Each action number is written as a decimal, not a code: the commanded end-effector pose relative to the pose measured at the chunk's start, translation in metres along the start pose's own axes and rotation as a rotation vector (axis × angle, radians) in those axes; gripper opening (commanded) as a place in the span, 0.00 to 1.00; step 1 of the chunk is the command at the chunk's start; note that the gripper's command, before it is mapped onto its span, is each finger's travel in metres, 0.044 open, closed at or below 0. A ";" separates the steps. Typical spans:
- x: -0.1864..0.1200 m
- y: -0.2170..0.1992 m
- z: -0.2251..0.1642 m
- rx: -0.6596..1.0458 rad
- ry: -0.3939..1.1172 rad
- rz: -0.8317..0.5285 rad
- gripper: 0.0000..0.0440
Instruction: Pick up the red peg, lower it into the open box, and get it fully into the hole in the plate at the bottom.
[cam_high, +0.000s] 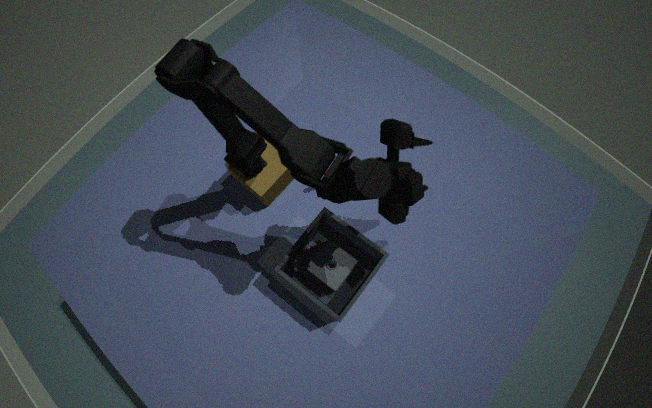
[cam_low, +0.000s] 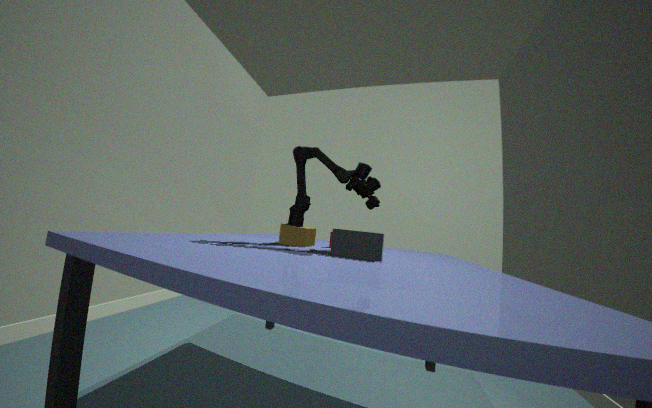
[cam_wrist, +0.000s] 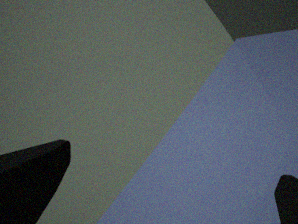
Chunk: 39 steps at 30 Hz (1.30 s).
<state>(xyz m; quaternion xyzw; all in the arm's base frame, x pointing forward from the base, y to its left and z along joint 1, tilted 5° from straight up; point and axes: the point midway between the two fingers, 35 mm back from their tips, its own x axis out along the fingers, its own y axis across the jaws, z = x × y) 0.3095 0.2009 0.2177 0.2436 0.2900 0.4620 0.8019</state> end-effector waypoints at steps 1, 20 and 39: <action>0.000 -0.003 0.001 0.094 0.019 -0.064 1.00; -0.017 -0.018 -0.048 0.580 0.208 -0.459 1.00; -0.061 -0.008 -0.123 0.938 0.415 -0.963 1.00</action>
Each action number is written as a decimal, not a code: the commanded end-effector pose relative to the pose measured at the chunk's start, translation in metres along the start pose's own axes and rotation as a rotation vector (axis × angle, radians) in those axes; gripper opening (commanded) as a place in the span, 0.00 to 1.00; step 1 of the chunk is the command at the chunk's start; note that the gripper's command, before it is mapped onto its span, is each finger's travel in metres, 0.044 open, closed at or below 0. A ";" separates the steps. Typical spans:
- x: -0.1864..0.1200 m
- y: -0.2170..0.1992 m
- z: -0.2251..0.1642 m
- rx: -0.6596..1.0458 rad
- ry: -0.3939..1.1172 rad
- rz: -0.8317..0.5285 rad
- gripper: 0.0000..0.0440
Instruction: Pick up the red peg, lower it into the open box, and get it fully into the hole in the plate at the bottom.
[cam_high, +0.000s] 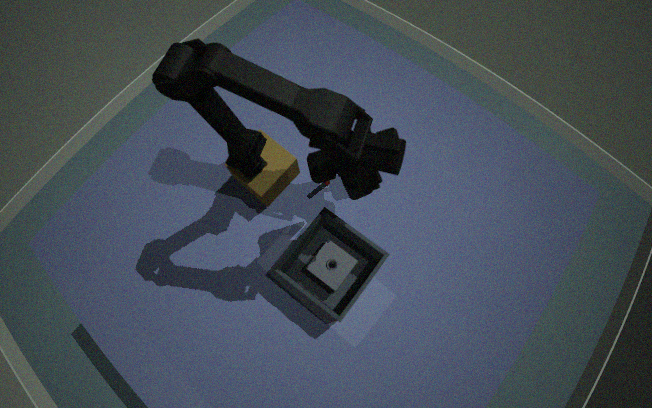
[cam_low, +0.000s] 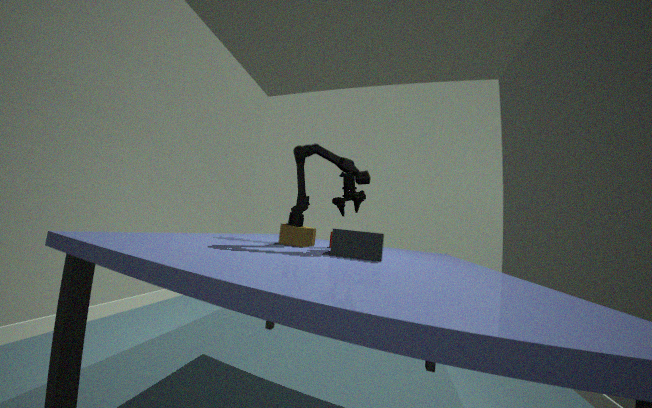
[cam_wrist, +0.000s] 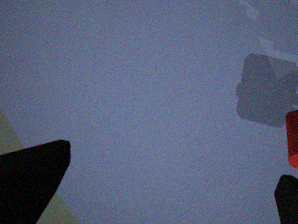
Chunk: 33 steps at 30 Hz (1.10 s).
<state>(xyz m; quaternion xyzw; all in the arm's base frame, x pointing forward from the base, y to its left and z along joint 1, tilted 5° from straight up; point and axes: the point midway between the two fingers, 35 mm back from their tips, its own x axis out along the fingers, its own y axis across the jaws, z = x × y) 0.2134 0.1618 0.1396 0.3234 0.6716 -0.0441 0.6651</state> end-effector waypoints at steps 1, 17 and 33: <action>-0.001 -0.011 -0.009 0.062 0.003 -0.097 1.00; 0.011 -0.054 -0.036 0.200 -0.033 -0.458 1.00; 0.041 -0.067 -0.032 0.181 -0.065 -0.553 1.00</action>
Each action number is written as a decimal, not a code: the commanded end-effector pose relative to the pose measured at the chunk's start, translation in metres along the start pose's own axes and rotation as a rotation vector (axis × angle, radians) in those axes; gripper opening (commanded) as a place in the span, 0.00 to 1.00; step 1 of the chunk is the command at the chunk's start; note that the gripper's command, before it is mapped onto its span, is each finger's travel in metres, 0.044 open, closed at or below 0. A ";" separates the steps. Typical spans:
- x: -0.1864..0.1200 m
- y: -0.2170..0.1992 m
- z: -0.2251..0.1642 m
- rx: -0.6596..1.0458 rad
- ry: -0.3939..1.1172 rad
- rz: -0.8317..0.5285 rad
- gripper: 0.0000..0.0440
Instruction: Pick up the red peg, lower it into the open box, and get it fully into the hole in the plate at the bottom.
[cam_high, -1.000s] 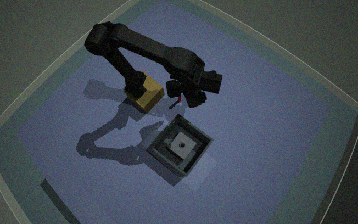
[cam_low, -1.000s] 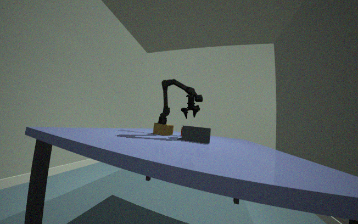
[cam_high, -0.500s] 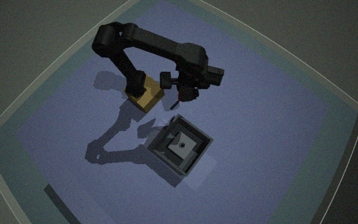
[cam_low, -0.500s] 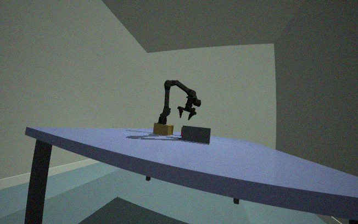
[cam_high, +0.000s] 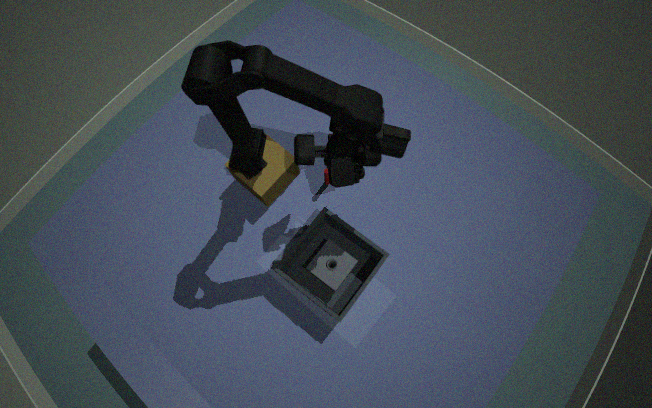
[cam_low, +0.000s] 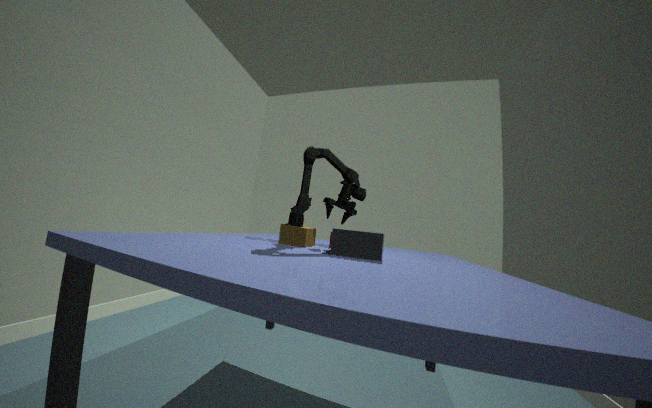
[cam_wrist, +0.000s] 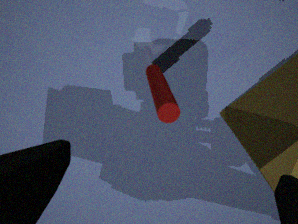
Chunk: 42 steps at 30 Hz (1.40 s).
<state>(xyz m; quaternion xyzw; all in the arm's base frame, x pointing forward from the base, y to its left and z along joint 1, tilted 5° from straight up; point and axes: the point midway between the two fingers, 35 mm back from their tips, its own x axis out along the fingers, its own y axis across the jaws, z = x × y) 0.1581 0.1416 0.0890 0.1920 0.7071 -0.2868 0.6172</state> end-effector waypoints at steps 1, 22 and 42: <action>0.011 0.000 0.001 0.002 -0.010 -0.021 1.00; 0.083 0.016 0.012 0.014 -0.067 -0.009 1.00; 0.130 0.000 0.014 0.004 -0.058 -0.120 0.02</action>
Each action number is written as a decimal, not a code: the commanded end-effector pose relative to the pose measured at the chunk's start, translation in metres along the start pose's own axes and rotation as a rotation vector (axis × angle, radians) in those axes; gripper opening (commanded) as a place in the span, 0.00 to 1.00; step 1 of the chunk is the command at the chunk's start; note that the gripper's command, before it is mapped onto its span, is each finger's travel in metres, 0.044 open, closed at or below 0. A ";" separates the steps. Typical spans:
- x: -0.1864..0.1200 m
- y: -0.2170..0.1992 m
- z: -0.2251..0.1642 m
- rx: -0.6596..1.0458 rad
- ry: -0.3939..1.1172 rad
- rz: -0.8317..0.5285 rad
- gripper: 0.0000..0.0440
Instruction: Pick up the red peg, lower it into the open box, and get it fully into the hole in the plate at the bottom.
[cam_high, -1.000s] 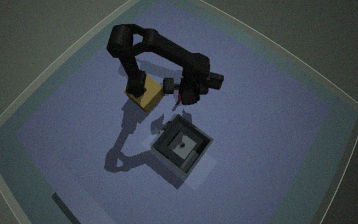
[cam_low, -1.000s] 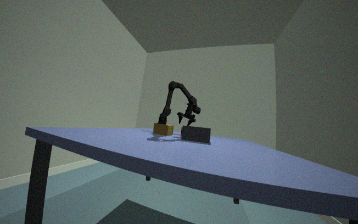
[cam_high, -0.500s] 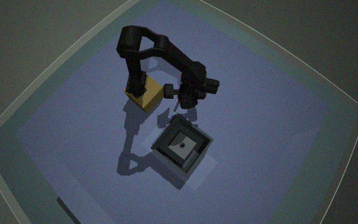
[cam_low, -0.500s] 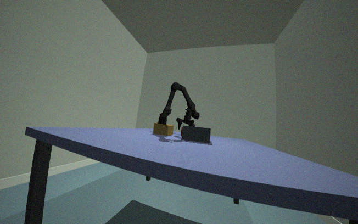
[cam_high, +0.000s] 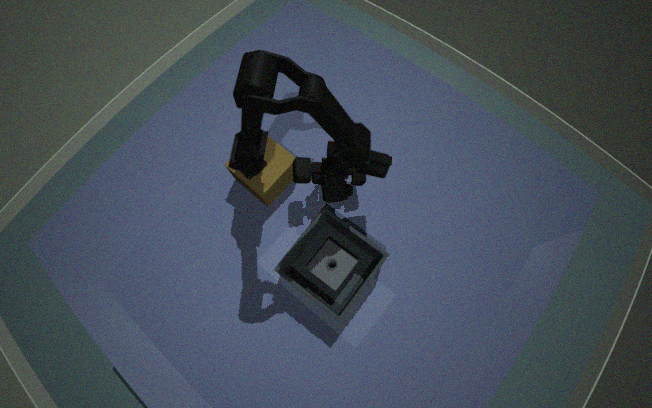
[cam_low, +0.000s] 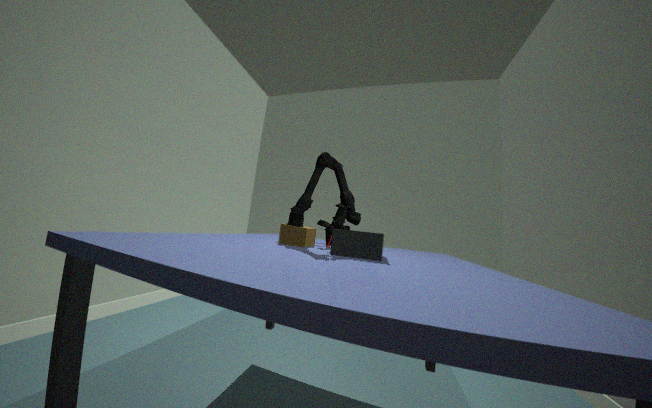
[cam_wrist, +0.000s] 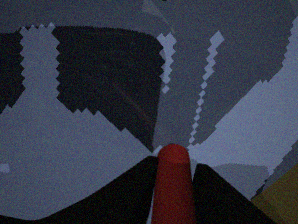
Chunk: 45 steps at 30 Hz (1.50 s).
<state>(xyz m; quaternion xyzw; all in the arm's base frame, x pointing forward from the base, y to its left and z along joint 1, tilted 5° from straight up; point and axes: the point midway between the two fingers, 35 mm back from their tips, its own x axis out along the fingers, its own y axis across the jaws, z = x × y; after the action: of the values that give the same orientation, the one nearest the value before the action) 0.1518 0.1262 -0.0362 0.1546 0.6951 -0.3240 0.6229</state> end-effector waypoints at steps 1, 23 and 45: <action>0.006 -0.007 -0.001 -0.010 0.001 -0.038 0.00; -0.077 0.005 0.032 -0.011 -0.146 0.060 0.00; -0.146 -0.003 0.111 0.206 -0.243 0.139 0.00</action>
<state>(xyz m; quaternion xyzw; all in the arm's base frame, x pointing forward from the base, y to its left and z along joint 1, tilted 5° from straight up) 0.2487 0.0886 0.0972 0.2134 0.5777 -0.3598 0.7009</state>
